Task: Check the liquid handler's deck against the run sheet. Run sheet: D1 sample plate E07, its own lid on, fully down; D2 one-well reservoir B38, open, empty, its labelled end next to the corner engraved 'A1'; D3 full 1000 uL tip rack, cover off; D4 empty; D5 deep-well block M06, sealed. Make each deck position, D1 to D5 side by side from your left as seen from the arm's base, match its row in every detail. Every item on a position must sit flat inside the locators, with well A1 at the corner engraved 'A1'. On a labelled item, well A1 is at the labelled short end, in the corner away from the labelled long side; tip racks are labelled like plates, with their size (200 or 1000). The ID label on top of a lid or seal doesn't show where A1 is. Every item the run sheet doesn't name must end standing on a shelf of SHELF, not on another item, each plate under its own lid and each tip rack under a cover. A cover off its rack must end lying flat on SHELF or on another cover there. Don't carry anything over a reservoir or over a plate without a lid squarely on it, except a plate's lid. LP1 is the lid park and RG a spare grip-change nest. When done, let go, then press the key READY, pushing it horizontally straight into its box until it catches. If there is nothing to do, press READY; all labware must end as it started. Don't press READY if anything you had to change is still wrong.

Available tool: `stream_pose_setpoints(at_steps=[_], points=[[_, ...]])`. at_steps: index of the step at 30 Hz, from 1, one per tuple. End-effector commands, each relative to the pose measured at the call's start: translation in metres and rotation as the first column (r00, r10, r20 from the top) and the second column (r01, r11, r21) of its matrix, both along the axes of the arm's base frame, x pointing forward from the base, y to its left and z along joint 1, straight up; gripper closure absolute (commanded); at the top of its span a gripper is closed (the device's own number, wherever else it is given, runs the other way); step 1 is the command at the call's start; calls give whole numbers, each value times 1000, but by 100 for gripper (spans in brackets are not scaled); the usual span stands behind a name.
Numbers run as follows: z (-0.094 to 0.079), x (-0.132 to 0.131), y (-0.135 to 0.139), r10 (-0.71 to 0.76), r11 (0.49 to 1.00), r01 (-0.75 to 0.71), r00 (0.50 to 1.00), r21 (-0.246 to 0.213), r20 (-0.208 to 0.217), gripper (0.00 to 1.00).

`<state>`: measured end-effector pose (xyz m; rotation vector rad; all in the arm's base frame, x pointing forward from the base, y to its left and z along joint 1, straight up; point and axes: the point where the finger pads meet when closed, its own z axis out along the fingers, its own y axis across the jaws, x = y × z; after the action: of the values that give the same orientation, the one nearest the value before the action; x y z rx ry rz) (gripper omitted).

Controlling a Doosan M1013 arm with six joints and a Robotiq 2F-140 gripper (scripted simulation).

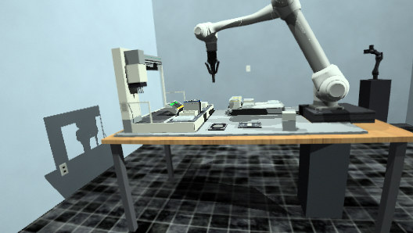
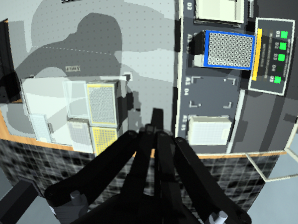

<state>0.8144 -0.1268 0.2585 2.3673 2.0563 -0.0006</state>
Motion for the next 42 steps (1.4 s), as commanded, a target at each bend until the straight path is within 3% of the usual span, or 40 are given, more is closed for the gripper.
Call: stream_pose_setpoints(at_steps=[1,25,37,42], points=[[1,0,12,0,1000,0,1000,0,2,90],[1,1,102,3,1000,-3,1000,0,2,90],[0,1,161,3,1000,-3,1000,0,2,90],[0,1,166,5,1000,-5,1000,0,2,90]])
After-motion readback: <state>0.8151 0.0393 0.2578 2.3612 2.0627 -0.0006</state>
